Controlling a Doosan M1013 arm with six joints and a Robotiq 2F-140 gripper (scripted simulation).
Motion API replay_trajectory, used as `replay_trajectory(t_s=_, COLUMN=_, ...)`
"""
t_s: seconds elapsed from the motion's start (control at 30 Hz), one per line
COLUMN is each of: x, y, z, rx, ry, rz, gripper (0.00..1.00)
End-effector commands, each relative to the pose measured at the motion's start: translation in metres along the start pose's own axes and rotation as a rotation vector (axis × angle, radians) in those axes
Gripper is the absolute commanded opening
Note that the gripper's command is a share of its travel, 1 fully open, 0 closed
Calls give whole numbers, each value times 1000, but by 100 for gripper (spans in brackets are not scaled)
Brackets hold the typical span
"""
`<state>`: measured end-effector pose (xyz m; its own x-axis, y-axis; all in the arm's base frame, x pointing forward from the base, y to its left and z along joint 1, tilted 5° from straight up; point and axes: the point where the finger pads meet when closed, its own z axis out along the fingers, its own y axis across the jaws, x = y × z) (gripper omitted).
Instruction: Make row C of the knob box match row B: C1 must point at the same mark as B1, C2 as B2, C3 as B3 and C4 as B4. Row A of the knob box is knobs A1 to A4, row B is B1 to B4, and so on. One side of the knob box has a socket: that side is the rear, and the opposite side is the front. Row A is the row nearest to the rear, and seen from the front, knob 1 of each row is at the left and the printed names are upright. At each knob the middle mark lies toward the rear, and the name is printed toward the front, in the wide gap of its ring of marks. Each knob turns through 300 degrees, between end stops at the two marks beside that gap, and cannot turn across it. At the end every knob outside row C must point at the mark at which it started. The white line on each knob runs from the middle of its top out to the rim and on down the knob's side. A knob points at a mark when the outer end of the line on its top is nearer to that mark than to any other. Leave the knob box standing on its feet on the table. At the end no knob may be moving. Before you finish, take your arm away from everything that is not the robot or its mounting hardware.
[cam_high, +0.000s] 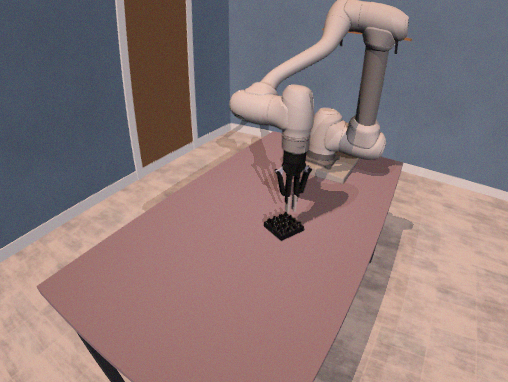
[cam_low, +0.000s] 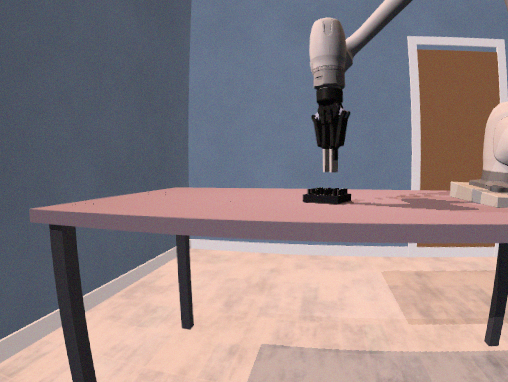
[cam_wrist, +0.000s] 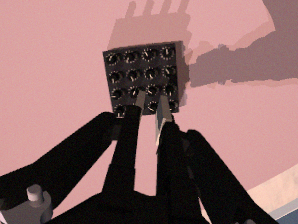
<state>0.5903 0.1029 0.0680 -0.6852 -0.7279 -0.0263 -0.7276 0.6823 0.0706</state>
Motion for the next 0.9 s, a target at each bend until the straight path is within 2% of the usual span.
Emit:
replay_trajectory(t_s=0.0, x=0, y=0, z=-1, rx=-8, ry=-8, rz=-82, gripper=12)
replay_trajectory(t_s=0.23, x=0, y=0, z=-2, rx=-8, ry=-8, rz=-229, gripper=12)
replay_trajectory(t_s=0.87, x=0, y=0, z=-2, rx=-8, ry=-8, rz=-235, gripper=12)
